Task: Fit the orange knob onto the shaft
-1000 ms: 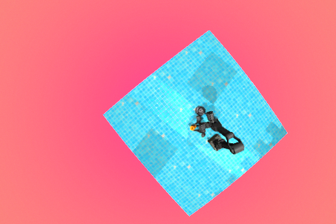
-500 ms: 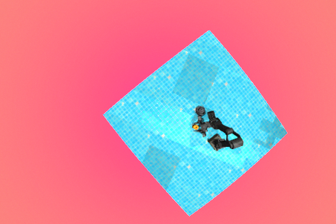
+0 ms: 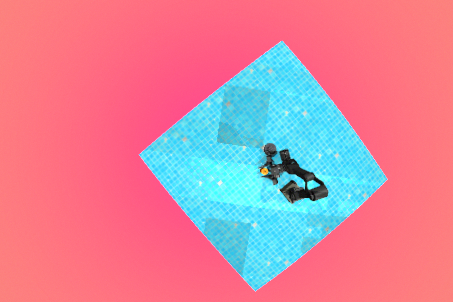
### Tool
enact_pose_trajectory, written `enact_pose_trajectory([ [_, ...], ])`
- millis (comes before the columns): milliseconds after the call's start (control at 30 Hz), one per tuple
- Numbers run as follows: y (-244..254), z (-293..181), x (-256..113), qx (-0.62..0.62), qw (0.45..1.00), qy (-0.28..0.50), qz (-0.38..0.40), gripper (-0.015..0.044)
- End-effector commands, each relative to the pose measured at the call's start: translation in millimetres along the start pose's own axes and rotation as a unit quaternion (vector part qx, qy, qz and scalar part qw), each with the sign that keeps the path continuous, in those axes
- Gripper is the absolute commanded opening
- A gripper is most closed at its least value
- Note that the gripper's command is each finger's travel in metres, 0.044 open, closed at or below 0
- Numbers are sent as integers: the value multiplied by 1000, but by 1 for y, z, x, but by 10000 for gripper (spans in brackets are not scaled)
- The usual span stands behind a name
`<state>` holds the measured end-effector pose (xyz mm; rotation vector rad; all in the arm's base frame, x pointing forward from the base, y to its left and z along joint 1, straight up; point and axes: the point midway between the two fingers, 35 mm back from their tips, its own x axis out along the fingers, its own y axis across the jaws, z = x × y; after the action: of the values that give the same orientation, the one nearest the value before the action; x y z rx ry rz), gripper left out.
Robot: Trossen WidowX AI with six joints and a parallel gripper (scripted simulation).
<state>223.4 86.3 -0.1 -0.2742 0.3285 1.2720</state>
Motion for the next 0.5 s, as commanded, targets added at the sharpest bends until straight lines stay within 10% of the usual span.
enact_pose_trajectory([
  [0,0,0,0,0,1000,-1,0,260],
  [167,0,0,0,0,1000,-1,0,260],
  [467,0,0,0,0,1000,-1,0,440],
])
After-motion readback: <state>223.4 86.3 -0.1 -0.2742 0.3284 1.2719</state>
